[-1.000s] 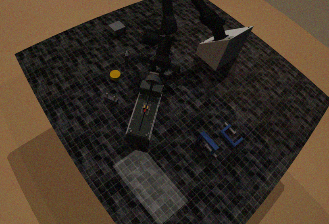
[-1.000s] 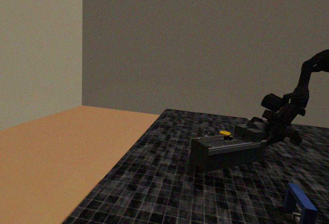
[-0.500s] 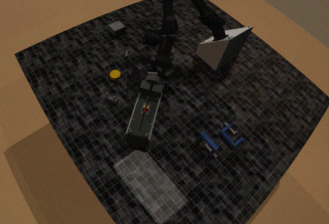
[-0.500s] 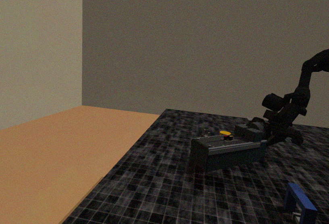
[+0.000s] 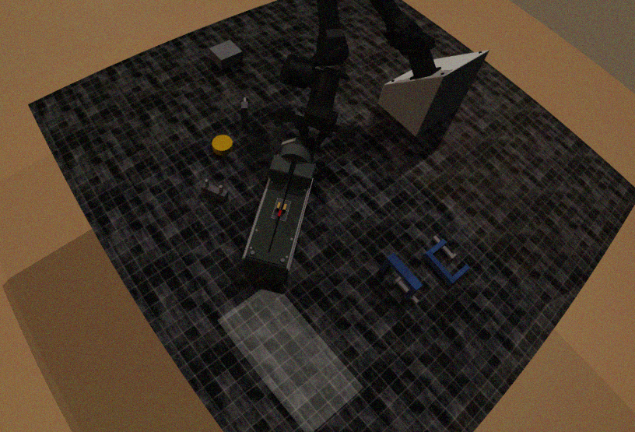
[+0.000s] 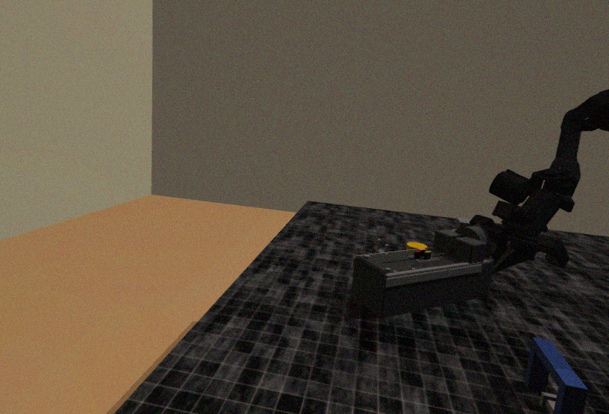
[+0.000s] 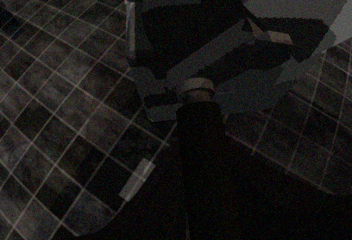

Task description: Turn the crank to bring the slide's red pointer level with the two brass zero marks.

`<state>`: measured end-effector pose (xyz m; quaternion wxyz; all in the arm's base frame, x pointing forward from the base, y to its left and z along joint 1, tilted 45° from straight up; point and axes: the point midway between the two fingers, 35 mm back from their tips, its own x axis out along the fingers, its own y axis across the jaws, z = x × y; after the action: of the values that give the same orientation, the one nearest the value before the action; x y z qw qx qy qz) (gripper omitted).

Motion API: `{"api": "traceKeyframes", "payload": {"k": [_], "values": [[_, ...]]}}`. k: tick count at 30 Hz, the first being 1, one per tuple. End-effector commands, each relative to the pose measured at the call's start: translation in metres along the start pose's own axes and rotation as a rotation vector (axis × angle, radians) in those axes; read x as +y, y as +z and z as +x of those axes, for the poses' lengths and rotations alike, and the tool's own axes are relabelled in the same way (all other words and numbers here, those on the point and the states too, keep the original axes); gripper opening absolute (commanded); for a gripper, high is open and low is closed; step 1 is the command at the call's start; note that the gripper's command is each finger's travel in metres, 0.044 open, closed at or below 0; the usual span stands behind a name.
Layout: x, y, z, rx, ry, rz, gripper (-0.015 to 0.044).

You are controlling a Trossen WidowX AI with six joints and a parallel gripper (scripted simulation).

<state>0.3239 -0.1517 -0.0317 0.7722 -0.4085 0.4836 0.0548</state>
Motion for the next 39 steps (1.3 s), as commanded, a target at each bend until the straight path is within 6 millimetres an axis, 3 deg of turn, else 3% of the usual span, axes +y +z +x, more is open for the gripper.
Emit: {"api": "traceKeyframes", "payload": {"k": [1, 16, 39], "values": [[0.007, 0.004, -0.005, -0.006, 0.010, -0.003, 0.0000], [0.010, 0.022, -0.022, -0.006, 0.010, -0.003, 0.0000], [-0.010, 0.037, -0.037, -0.007, 0.009, -0.002, 0.0000]]}}
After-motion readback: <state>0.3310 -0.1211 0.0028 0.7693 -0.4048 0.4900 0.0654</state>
